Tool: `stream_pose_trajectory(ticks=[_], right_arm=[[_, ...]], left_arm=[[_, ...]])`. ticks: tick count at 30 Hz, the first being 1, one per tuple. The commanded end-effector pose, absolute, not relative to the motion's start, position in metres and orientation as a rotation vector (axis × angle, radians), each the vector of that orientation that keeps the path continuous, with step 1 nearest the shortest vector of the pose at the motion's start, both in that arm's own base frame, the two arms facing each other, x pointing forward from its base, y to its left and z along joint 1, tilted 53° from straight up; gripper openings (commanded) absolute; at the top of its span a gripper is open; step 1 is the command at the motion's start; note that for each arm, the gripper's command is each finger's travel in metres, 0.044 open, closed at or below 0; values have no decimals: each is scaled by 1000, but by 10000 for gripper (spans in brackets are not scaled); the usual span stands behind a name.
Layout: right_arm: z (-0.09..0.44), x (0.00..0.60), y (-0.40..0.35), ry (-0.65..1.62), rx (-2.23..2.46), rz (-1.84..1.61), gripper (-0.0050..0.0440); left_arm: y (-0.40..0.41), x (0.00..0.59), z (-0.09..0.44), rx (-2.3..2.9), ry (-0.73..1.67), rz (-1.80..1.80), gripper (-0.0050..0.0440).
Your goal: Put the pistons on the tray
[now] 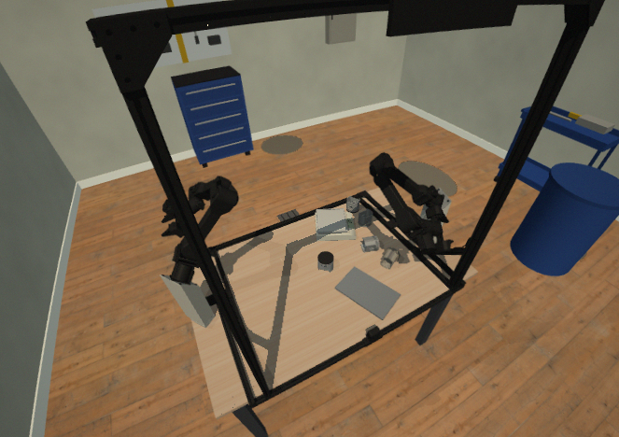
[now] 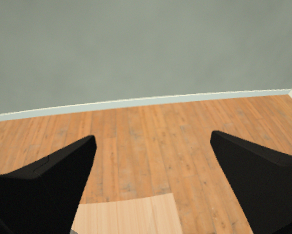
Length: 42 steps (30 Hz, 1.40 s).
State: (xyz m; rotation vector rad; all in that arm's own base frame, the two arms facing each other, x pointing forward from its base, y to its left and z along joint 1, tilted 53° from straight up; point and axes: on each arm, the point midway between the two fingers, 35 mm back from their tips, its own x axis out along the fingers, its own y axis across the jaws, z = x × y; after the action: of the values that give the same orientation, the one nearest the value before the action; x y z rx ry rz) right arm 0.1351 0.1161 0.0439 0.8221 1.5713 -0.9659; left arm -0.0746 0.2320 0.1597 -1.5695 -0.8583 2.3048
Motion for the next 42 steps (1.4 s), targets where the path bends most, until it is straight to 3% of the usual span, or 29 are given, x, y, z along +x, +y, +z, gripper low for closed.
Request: stream_pose_trajectory(ticks=[1, 17, 18, 42], right_arm=[[44, 135, 116, 1571, 822, -966, 400], [44, 135, 116, 1571, 822, -966, 400], [44, 140, 118, 1570, 818, -936, 378], [57, 173, 134, 1442, 676, -328, 378]], left_arm=[[232, -75, 160, -1570, -858, 2305, 400], [232, -75, 160, -1570, -858, 2305, 400], [235, -71, 157, -1558, -832, 2294, 440], [252, -48, 149, -1207, -339, 2048, 440]])
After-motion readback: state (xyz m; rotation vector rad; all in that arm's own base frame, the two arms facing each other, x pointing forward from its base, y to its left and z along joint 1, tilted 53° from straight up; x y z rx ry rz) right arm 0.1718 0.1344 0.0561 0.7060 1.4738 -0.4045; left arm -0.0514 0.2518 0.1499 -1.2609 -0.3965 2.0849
